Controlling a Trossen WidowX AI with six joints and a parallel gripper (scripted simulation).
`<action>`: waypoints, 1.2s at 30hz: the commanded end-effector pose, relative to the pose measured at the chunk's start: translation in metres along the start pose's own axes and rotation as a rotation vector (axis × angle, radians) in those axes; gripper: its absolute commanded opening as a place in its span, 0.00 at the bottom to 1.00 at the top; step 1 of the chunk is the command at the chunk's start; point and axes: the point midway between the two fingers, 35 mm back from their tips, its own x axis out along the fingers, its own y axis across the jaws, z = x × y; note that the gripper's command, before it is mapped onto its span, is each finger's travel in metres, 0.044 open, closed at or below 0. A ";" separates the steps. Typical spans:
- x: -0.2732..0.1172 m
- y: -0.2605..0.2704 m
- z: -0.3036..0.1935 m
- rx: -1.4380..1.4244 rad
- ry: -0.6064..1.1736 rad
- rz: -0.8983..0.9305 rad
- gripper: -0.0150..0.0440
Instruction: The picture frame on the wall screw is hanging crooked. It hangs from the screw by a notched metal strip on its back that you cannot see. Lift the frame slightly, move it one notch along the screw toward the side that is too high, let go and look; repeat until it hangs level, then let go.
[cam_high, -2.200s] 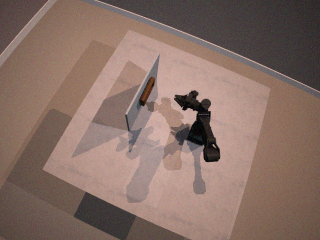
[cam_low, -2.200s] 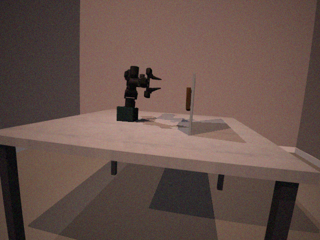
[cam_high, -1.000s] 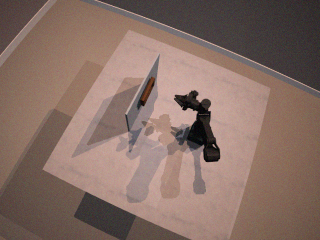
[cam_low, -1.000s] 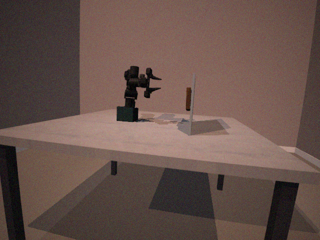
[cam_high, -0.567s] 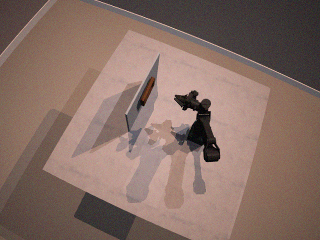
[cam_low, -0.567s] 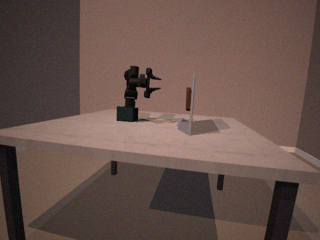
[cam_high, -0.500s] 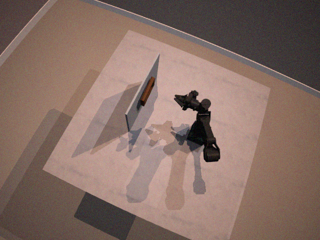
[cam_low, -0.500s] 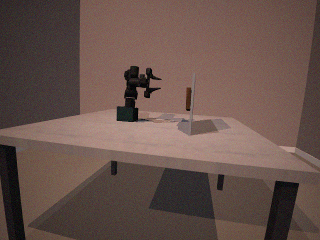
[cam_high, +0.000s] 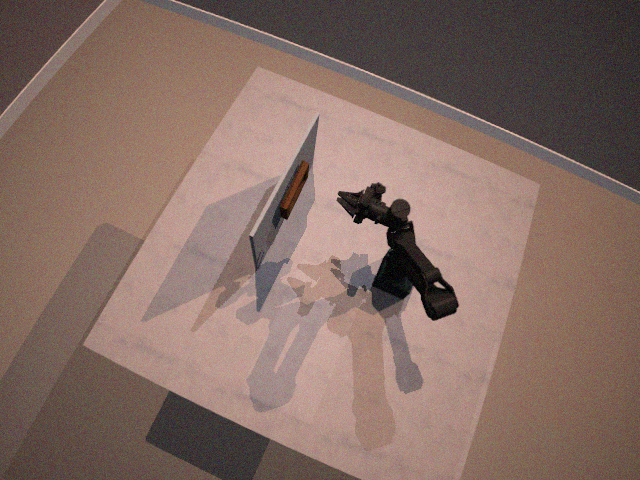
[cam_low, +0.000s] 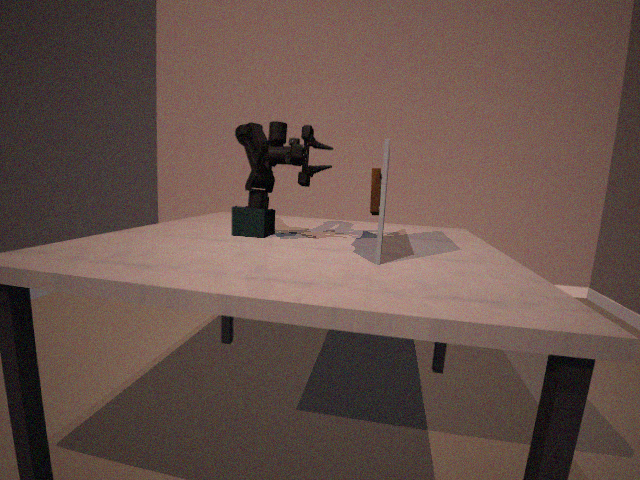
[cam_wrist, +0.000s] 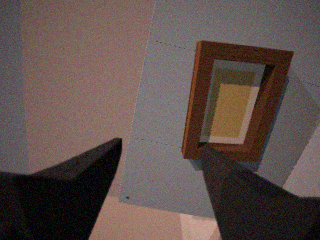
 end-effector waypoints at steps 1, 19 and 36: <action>0.023 0.009 -0.004 -0.009 -0.006 0.006 0.69; 0.032 -0.032 -0.003 -0.002 -0.004 -0.005 0.69; 0.101 -0.050 -0.005 -0.007 -0.006 0.009 0.69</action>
